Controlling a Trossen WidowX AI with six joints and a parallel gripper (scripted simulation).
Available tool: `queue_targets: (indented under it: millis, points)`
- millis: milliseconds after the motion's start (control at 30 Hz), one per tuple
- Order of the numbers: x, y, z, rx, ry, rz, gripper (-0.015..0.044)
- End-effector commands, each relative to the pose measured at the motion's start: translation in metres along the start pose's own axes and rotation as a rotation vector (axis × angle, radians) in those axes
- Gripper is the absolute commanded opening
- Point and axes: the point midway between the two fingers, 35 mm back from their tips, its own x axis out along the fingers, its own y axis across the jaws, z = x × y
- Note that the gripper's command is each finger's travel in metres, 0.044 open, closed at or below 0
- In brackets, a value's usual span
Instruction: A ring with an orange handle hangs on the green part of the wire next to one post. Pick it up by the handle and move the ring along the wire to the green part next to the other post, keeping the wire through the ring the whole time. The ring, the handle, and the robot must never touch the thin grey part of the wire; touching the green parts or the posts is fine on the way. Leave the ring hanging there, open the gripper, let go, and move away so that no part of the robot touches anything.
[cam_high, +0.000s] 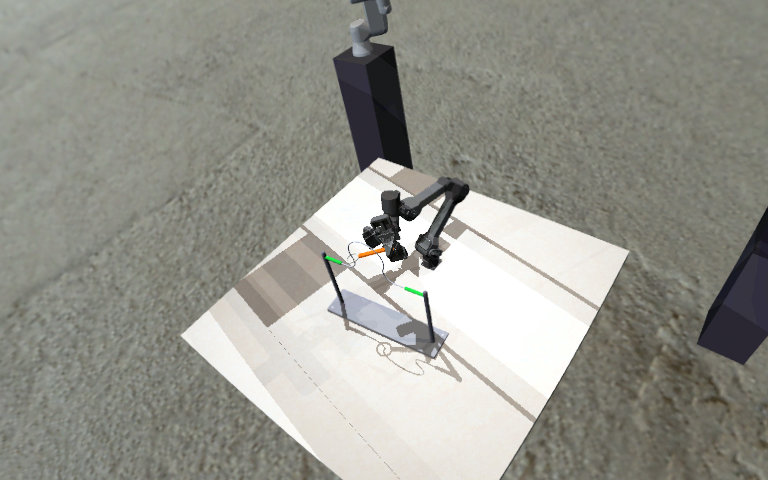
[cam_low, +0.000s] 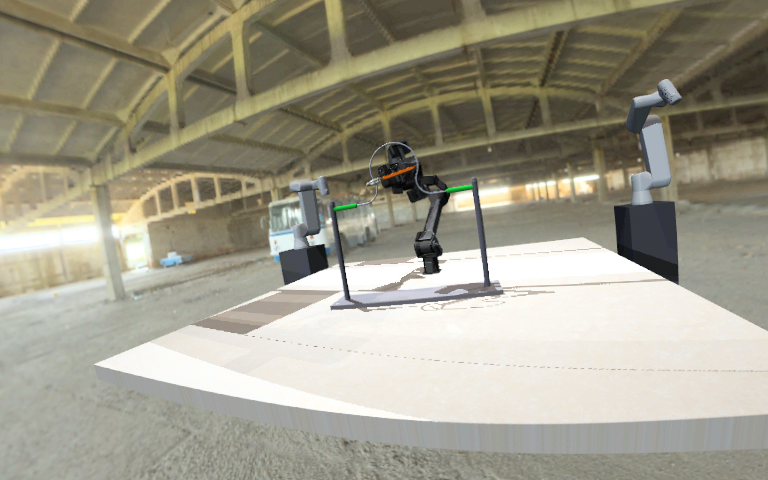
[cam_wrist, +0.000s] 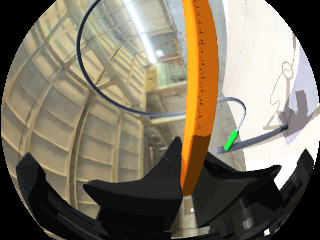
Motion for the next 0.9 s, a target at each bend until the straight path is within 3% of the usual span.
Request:
queue_targets:
  millis: [0,867]
  points:
    - [-0.0003,0.0069,-0.0001,0.006,0.004,0.006,-0.0150]
    - [-0.0010,0.0022,0.0015,-0.224,-0.007,-0.142,-0.0150]
